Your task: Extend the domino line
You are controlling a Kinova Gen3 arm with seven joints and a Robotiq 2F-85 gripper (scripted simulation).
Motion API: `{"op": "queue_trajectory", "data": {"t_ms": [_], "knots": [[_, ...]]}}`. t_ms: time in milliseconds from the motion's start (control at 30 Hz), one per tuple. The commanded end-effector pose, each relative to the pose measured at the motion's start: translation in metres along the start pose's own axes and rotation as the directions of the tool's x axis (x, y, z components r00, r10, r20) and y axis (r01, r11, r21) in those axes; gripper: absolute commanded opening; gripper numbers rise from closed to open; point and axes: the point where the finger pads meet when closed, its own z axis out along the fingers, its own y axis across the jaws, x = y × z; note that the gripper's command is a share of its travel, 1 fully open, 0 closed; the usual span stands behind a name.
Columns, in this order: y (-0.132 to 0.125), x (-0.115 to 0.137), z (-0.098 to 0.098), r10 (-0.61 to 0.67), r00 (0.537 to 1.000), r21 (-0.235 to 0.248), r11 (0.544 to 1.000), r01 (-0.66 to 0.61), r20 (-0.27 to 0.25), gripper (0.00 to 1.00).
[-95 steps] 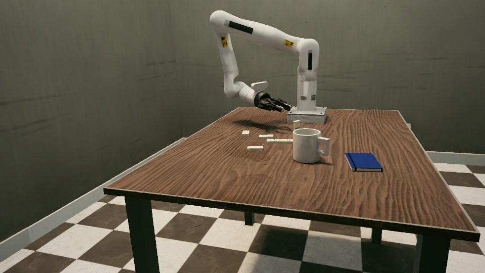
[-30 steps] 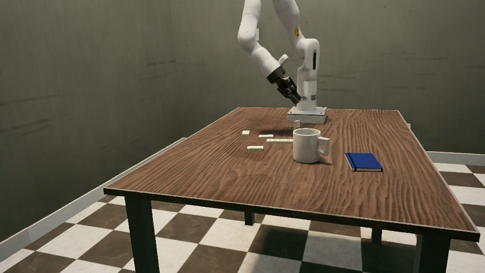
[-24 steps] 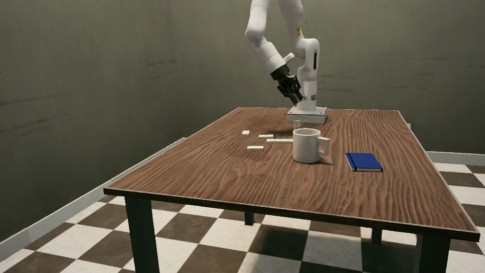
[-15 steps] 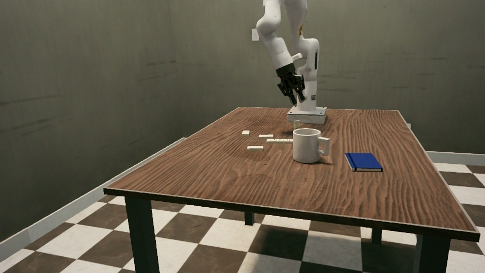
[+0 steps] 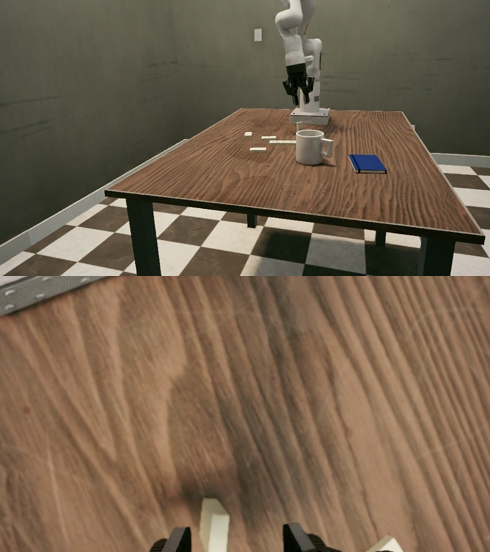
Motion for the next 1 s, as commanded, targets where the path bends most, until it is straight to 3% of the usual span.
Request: {"op": "queue_trajectory", "data": {"t_ms": [0,500,967], "knots": [[-0.0002,0.0002,-0.0001,-0.019,1.0,0.026,0.999,0.018,0.014,0.5],[0.0005,0.0016,0.0004,-0.137,0.988,0.117,0.985,0.128,0.077,0.5],[0.0003,0.0017,0.0006,-0.188,0.977,0.156,0.973,0.172,0.1,0.5]]}}
